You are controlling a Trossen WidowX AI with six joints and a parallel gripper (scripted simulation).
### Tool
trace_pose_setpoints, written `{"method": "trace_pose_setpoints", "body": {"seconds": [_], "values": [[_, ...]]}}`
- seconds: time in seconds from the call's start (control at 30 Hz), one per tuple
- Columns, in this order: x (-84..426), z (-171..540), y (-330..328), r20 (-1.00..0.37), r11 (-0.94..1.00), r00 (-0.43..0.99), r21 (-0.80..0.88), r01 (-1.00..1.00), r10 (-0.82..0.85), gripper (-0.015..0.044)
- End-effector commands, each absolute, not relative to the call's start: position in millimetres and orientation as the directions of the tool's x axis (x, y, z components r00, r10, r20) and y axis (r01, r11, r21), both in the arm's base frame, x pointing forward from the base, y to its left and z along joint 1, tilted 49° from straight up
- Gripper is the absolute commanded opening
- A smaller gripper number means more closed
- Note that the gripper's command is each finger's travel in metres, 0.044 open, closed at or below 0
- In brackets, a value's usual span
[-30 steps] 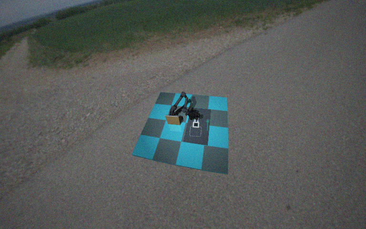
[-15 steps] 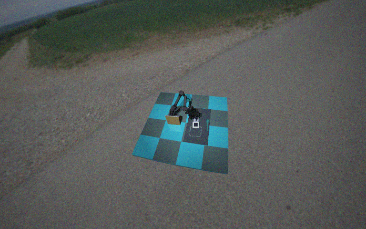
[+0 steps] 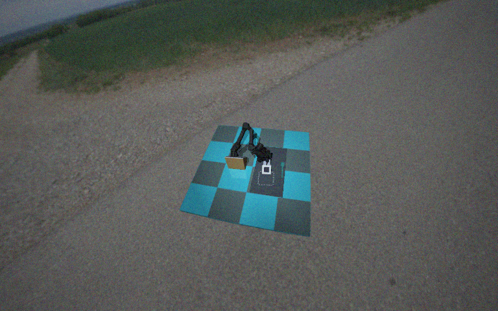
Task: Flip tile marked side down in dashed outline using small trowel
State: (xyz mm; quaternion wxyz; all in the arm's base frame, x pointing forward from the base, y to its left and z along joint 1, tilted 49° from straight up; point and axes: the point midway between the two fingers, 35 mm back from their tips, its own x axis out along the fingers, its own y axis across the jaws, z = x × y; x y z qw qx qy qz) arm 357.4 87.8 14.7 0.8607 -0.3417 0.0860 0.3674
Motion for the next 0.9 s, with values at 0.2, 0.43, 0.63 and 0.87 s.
{"method": "trace_pose_setpoints", "body": {"seconds": [0.2, 0.43, 0.63, 0.87], "values": [[362.3, 12.2, 65.8, -0.396, 0.505, 0.729, -0.535, -0.678, 0.559, 0.0000], [363.7, 6.4, 54.8, -0.396, 0.504, 0.729, -0.535, -0.678, 0.559, 0.0000], [364.9, -0.1, 46.4, -0.396, 0.504, 0.729, -0.536, -0.678, 0.558, 0.0000], [366.1, -9.3, 38.2, -0.396, 0.504, 0.729, -0.536, -0.677, 0.558, 0.0000]]}}
